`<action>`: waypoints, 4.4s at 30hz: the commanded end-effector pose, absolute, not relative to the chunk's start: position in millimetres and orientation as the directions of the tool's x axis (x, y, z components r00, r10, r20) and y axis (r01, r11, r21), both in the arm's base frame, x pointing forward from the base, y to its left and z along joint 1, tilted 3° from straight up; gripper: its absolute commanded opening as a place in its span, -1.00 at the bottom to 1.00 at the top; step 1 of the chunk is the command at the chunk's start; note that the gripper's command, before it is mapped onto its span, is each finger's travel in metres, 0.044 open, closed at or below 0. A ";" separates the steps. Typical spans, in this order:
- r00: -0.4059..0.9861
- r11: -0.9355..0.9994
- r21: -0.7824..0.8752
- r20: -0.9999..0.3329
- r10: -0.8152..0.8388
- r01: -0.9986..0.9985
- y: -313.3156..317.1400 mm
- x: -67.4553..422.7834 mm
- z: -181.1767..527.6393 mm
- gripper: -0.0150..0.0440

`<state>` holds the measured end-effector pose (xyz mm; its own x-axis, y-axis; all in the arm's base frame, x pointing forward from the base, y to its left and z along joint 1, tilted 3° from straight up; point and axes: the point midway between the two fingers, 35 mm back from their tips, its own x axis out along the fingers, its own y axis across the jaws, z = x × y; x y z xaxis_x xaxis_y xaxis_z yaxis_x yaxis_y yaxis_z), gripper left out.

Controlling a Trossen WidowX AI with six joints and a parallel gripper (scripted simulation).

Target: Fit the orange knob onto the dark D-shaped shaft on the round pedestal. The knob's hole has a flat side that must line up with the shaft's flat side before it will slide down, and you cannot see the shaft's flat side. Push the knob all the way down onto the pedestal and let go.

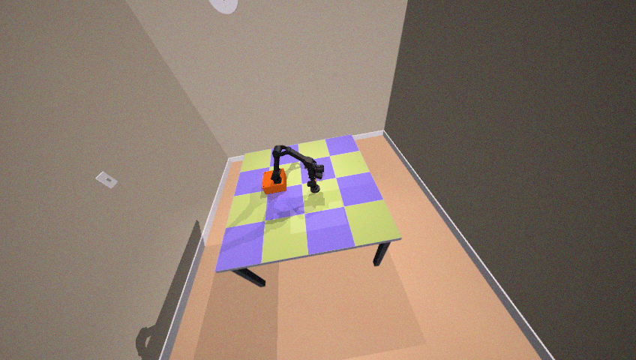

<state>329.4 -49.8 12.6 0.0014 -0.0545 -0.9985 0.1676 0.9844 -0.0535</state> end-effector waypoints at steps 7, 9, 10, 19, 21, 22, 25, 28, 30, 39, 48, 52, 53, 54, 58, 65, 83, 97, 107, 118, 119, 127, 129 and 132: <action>0.008 0.977 -0.056 -0.998 -0.059 0.207 -51.8 331.7 11.8 -0.49; 0.008 0.977 -0.057 -0.998 -0.059 0.207 -53.0 332.5 11.3 -0.49; 0.008 0.977 -0.057 -0.998 -0.060 0.207 -53.5 332.8 11.4 -0.49; 0.008 0.977 -0.057 -0.998 -0.060 0.207 -54.1 334.3 14.0 -0.49; 0.008 0.977 -0.057 -0.998 -0.060 0.207 -53.8 334.1 13.9 -0.49; 0.008 0.977 -0.057 -0.998 -0.060 0.207 -53.7 334.0 13.8 -0.49; 0.008 0.977 -0.057 -0.998 -0.060 0.207 -53.3 333.4 13.3 -0.49; 0.008 0.977 -0.057 -0.998 -0.059 0.207 -53.0 332.7 12.7 -0.49; 0.008 0.977 -0.057 -0.998 -0.059 0.207 -52.8 331.4 12.1 -0.49; 0.008 0.977 -0.057 -0.998 -0.060 0.207 -53.4 332.2 10.0 -0.49; 0.008 0.977 -0.057 -0.998 -0.060 0.207 -53.5 332.6 10.0 -0.49; 0.008 0.977 -0.057 -0.998 -0.059 0.207 -52.9 331.7 12.7 -0.49; 0.008 0.977 -0.057 -0.998 -0.059 0.207 -52.8 331.6 13.3 -0.49; 0.008 0.977 -0.057 -0.998 -0.059 0.207 -52.7 331.5 13.8 -0.49; 0.008 0.964 -0.055 -0.998 -0.059 0.260 -52.7 331.5 14.5 -0.49; 0.008 0.912 -0.051 -0.998 -0.059 0.406 -52.7 332.4 13.8 -0.49; 0.008 0.912 -0.051 -0.998 -0.059 0.406 -52.9 331.2 9.1 -0.49; 0.008 0.855 -0.047 -0.998 -0.059 0.517 -52.9 332.2 14.9 -0.49; 0.008 0.808 -0.043 -0.998 -0.059 0.587 -52.7 333.1 12.6 -0.49; 0.008 0.808 -0.044 -0.998 -0.059 0.587 -52.9 331.5 9.2 -0.49; 0.008 0.808 -0.044 -0.998 -0.059 0.587 -52.9 331.7 9.9 -0.49; 0.008 0.808 -0.044 -0.998 -0.059 0.587 -52.8 331.9 9.4 -0.49; 0.008 0.808 -0.044 -0.998 -0.059 0.587 -52.8 331.9 9.4 -0.49; 0.008 0.808 -0.043 -0.998 -0.059 0.587 -52.5 332.2 12.1 -0.49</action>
